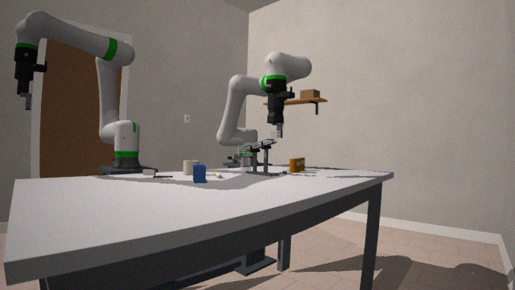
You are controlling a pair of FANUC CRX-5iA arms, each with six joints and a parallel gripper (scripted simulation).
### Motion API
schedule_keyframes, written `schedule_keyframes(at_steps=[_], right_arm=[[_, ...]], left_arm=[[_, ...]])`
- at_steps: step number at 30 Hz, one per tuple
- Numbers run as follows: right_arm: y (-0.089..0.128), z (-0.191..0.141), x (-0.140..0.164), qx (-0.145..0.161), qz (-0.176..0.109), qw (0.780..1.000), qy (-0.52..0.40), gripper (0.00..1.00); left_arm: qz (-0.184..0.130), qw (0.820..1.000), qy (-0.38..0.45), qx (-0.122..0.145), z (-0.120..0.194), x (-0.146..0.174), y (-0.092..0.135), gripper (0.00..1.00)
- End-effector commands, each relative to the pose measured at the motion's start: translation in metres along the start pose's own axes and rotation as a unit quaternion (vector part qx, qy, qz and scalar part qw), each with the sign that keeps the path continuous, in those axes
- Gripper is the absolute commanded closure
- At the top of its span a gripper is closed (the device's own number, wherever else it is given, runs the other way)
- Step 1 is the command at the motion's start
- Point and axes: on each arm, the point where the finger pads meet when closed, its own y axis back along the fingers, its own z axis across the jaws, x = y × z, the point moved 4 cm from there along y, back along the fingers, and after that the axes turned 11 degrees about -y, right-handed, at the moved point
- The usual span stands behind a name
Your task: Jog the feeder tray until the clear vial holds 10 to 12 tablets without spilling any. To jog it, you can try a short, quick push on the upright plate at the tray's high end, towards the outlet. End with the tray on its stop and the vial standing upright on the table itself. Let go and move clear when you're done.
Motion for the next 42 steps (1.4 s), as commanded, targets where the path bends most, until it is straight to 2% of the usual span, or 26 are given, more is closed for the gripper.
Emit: schedule_keyframes(at_steps=[1,18,29,35,40,42], right_arm=[[0.001,0.0,0.0,0.0,-0.001,1.0,0.0,0.0],[0.001,0.0,0.0,0.0,-0.001,1.0,0.0,0.0],[0.001,0.0,0.0,0.0,-0.001,1.0,0.0,0.0],[0.001,0.0,0.0,0.0,-0.001,1.0,0.0,0.0],[0.001,0.0,0.0,0.0,-0.001,1.0,0.0,0.0],[0.001,0.0,0.0,0.0,-0.001,1.0,0.0,0.0]], left_arm=[[0.001,1.0,0.0,-0.001,0.0,0.0,0.002,1.0],[0.001,1.0,0.0,-0.001,0.0,0.0,0.002,1.0],[0.001,1.0,0.0,-0.001,0.005,-0.026,-0.005,1.0],[0.001,1.0,0.0,-0.001,0.006,-0.029,-0.006,1.0],[0.001,1.0,0.0,-0.001,0.0,-0.001,0.002,1.0],[0.001,1.0,0.0,-0.001,0.0,0.0,0.002,1.0]])
